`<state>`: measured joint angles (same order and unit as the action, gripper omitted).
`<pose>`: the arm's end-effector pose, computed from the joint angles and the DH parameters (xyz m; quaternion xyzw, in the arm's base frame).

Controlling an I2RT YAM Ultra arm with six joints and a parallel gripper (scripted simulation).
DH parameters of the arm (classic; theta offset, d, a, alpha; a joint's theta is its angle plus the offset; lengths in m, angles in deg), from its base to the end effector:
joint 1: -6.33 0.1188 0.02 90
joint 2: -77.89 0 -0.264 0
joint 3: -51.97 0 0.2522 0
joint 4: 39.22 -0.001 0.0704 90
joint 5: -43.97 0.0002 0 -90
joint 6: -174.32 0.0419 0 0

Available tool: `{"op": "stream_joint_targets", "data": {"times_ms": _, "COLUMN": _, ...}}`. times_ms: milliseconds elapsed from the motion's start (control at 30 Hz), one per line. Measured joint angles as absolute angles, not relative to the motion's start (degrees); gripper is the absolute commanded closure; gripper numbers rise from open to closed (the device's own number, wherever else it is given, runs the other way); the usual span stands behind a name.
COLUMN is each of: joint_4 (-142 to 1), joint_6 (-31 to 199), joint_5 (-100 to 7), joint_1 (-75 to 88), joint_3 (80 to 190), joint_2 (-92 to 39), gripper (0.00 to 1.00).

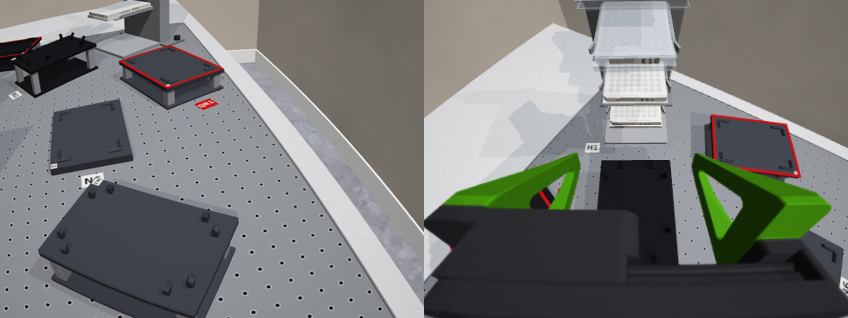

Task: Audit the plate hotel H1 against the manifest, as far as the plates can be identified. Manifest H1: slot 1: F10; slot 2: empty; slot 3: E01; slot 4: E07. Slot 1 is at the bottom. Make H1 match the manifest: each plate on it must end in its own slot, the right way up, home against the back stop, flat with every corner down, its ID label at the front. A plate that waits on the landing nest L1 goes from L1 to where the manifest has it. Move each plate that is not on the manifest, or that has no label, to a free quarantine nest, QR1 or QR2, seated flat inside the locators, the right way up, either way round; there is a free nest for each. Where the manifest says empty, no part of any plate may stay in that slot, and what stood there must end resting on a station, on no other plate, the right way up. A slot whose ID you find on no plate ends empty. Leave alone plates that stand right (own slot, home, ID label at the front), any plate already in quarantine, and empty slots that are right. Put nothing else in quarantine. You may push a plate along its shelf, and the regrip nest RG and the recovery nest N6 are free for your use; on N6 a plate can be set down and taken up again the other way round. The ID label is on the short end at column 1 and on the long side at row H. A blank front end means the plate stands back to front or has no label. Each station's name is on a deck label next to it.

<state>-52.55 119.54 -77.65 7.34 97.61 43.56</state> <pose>0.1549 0.0257 0.3132 0.0228 0.7173 0.3941 0.5742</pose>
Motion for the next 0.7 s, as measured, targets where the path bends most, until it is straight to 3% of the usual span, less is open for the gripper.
{"op": "stream_joint_targets", "data": {"times_ms": 700, "joint_4": -48.84, "joint_6": 119.58, "joint_5": -75.61, "joint_1": 9.14, "joint_3": 100.93, "joint_2": 36.74, "gripper": 0.00}}
